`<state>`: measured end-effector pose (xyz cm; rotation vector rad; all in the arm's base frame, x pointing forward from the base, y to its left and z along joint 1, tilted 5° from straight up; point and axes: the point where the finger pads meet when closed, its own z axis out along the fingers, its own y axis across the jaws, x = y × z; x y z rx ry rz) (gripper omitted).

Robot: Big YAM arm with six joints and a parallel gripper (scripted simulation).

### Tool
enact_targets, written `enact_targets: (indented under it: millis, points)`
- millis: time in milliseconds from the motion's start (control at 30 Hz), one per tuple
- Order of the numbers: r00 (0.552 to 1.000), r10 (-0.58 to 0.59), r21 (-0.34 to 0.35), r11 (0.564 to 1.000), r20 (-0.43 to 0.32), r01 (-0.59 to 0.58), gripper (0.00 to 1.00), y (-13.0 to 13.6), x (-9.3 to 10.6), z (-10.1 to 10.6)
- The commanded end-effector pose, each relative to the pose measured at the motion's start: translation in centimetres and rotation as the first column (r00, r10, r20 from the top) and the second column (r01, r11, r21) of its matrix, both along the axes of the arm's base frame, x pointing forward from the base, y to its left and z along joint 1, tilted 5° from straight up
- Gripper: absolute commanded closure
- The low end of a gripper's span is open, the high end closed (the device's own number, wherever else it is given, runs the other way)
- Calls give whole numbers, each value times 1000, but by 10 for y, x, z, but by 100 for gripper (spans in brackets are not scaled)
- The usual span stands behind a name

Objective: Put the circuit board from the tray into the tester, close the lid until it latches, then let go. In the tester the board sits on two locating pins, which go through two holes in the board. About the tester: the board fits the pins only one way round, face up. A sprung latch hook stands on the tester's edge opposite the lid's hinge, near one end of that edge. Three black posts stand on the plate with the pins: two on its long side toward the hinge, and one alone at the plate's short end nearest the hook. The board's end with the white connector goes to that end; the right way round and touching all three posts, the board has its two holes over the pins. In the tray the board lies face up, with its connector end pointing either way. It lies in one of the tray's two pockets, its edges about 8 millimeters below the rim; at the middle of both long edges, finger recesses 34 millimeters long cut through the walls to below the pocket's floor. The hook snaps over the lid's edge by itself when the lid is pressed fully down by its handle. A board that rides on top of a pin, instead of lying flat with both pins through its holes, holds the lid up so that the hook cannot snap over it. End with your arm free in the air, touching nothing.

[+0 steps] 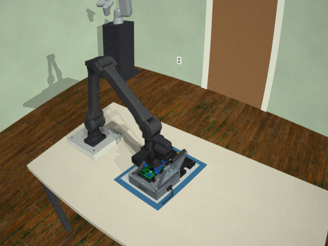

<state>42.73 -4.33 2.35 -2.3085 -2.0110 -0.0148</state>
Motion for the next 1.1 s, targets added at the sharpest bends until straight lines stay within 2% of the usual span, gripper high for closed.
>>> enact_targets:
  millis: [0,1067]
  points:
    - [999,2,-9,1000,45,-1,28,2,7,14]
    - [998,2,-12,1000,69,-1,28,1,18,22]
